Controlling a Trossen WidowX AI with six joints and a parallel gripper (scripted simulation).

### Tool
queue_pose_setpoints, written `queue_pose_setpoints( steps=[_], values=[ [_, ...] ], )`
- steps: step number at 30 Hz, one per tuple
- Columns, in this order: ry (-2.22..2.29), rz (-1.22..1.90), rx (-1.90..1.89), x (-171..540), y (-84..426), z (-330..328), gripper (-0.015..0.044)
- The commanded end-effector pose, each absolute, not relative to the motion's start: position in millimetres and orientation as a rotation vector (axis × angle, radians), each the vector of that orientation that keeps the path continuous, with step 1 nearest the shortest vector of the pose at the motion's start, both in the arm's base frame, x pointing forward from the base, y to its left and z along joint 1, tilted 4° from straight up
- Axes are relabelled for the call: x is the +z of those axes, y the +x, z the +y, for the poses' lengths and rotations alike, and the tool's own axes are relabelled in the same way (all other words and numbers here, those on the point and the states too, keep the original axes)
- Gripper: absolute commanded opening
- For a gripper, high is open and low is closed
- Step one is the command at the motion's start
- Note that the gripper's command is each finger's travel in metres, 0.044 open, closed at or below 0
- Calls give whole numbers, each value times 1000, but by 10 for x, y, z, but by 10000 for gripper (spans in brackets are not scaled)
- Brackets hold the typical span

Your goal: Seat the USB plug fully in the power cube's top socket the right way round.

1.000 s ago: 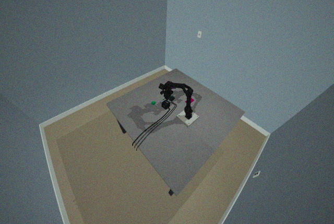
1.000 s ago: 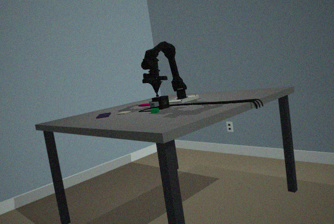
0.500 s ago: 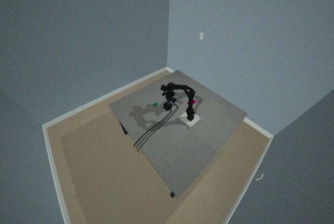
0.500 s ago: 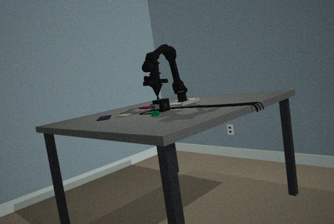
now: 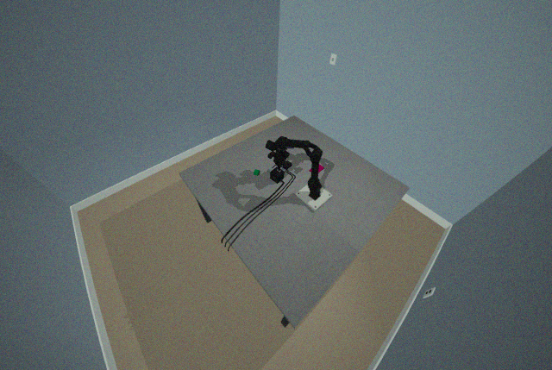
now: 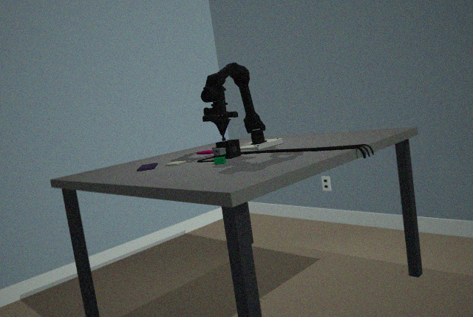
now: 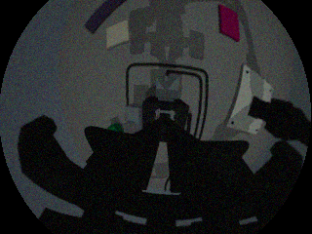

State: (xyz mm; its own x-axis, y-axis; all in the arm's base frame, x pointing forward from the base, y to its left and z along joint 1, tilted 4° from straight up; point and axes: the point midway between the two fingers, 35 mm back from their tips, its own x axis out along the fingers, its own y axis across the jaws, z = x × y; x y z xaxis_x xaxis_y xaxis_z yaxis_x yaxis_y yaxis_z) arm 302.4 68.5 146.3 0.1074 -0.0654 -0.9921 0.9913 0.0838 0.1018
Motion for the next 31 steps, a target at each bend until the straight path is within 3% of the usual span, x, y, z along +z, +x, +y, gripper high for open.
queue_pose_setpoints(
  steps=[1,31],
  values=[
    [1147,1119,-1106,1462,3024,685,79],
    [1148,1118,-1106,1573,3013,687,95]
  ],
)
